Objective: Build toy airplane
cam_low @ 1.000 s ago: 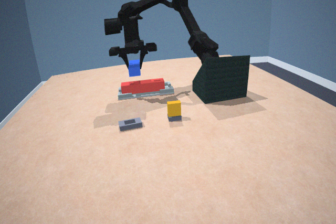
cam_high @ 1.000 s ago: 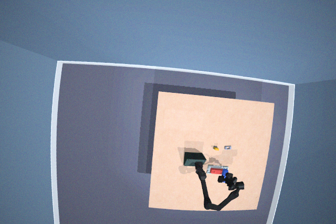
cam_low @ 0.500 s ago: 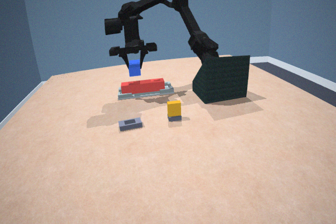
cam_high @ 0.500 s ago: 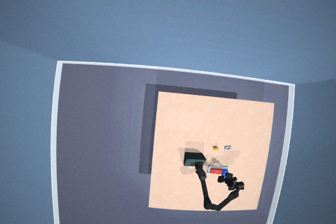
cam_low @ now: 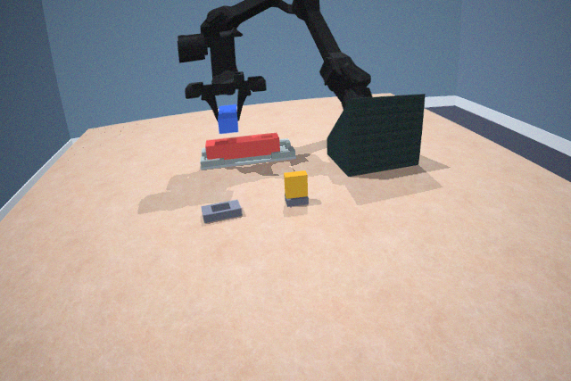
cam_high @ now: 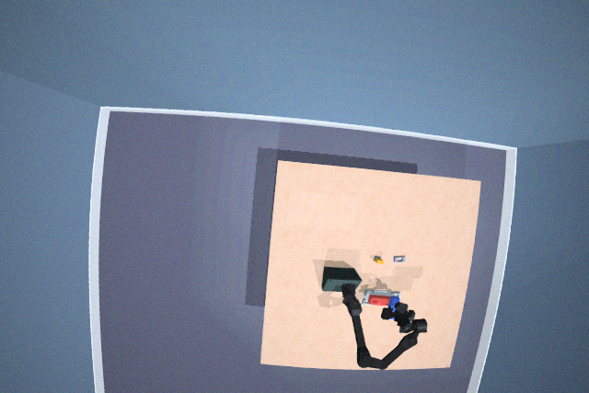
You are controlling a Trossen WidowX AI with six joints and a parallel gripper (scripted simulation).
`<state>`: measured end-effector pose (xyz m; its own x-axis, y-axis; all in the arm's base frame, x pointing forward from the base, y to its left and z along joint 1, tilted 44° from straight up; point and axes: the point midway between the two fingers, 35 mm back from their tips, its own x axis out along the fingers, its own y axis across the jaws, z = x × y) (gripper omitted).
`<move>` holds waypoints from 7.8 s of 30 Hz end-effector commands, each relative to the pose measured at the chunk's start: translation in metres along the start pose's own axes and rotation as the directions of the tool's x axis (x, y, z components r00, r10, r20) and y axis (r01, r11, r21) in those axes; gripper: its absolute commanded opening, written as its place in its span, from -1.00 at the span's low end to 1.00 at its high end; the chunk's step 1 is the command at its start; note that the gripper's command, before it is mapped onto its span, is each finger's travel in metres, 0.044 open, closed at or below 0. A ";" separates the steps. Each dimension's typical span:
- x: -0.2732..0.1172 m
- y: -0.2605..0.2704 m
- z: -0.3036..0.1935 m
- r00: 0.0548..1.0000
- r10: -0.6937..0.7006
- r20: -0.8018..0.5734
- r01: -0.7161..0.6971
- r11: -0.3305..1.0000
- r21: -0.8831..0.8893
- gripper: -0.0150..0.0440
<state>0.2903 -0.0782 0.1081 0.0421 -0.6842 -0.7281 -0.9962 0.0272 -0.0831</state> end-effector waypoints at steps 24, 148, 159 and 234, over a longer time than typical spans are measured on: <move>0.031 0.003 -0.001 1.000 0.006 -0.008 -0.006 1.000 -0.011 0.17; 0.003 0.118 0.250 1.000 0.010 0.010 -0.010 -0.003 1.000 1.00; 0.020 0.118 0.250 1.000 0.010 0.009 -0.009 -0.003 1.000 1.00; 0.045 0.105 0.262 0.997 -0.052 0.056 -0.057 -0.010 0.998 -0.49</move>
<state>0.2017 0.0738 -0.1178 0.0839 -0.6569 -0.7493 0.0751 0.7539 -0.6526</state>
